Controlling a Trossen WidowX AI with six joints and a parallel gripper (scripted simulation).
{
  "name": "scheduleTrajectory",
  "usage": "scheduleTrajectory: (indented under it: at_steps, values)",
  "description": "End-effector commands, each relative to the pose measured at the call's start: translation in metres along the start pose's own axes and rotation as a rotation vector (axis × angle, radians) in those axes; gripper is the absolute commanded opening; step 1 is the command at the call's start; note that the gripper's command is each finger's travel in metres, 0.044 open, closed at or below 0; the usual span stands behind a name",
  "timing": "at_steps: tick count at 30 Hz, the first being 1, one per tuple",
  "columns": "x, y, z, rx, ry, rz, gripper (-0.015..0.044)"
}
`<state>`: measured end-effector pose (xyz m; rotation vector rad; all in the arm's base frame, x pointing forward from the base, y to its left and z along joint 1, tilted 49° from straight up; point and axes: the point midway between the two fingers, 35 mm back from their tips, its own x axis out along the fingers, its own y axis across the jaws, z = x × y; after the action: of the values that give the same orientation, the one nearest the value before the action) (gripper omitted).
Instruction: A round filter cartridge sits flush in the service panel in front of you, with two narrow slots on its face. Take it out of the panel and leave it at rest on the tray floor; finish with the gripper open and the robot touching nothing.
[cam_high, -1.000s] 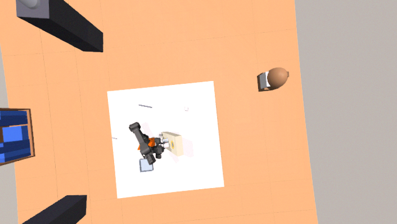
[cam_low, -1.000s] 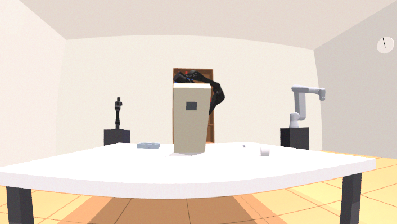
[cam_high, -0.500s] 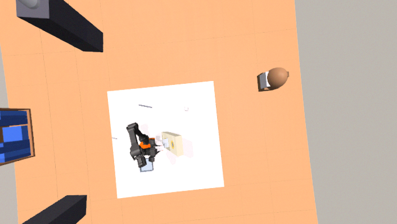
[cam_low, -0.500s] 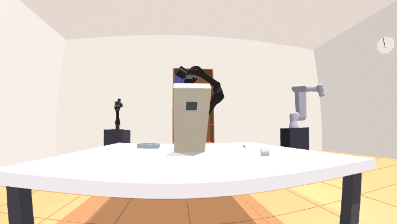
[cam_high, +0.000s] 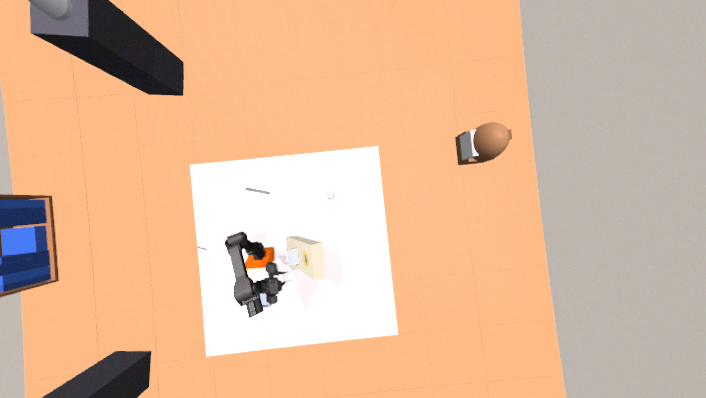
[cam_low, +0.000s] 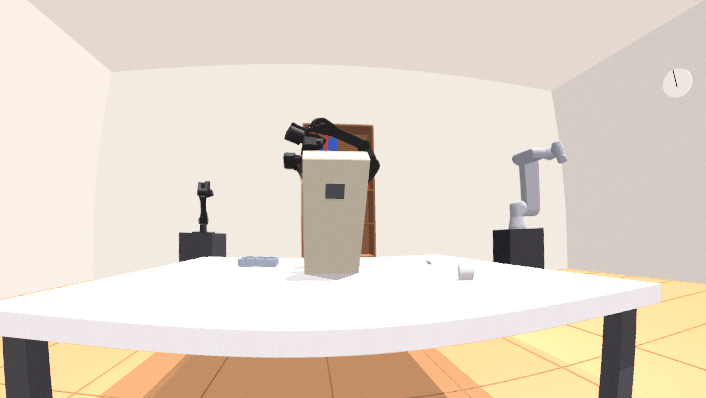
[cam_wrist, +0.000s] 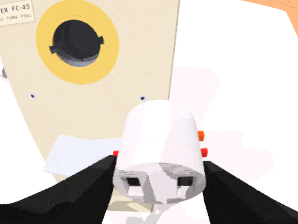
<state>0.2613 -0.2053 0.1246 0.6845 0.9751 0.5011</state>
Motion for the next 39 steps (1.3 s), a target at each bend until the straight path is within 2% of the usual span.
scheduleTrajectory:
  at_steps: [1, 5, 18, 31, 39]
  values:
    - [0.002, -0.018, 0.0, -0.006, 0.007, 0.011, 0.0]
    - [0.003, -0.016, -0.004, 0.021, 0.013, 0.001, 0.0]
    - [-0.005, -0.096, -0.057, 0.457, 0.101, -0.24, 0.0]
    - [-0.02, -0.168, -0.116, 0.915, 0.085, -0.53, 0.0]
    - [-0.022, -0.177, -0.13, 0.963, 0.08, -0.564, 0.0]
